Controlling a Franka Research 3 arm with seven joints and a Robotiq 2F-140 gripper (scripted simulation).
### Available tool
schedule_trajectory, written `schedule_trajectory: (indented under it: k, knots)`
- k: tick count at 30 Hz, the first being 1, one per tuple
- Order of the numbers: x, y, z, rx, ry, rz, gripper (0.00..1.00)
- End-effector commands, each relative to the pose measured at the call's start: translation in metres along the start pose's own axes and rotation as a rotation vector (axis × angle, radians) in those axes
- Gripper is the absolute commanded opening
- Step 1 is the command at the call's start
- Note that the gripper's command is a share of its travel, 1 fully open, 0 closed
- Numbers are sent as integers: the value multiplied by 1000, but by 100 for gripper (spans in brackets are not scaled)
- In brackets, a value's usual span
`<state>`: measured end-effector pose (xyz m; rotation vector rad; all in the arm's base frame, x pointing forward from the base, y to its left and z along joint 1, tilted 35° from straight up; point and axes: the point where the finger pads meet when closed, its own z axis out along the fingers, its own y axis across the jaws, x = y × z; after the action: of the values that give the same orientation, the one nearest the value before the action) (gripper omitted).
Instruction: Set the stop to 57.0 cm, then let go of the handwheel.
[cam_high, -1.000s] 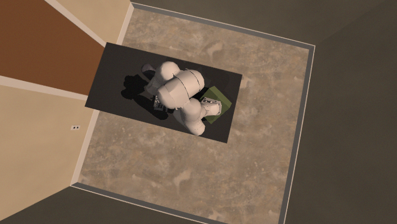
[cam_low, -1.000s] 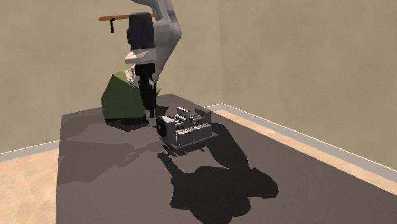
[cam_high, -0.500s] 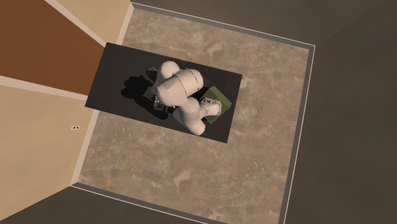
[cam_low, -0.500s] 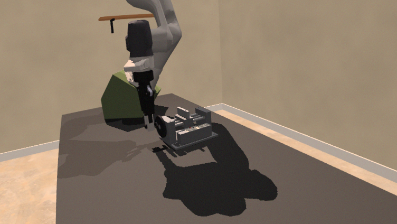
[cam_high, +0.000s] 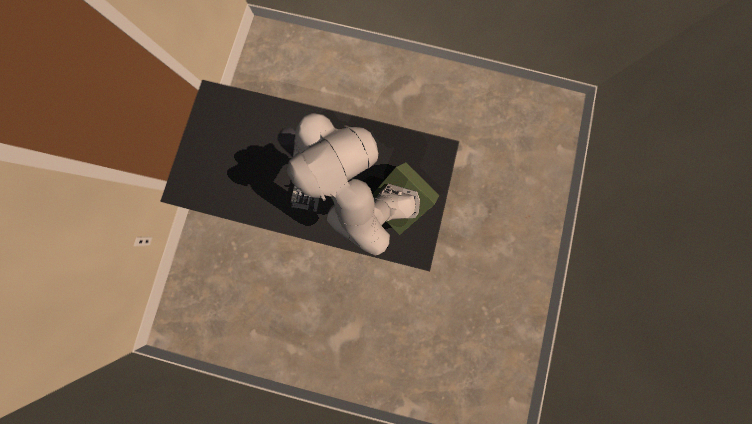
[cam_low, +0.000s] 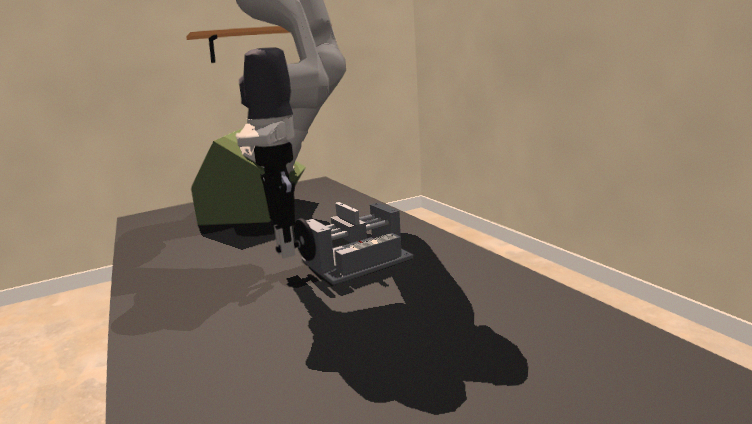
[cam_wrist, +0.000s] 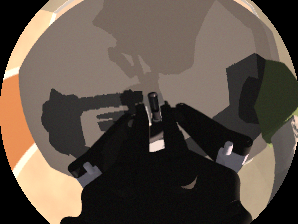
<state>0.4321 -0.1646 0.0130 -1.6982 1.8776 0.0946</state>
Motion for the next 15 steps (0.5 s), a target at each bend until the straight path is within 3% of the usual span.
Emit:
schedule_trajectory:
  k: [1, 15]
  knots:
    - [1, -2, 2, 3, 2, 6, 4]
    - [2, -21, 15, 3, 2, 6, 4]
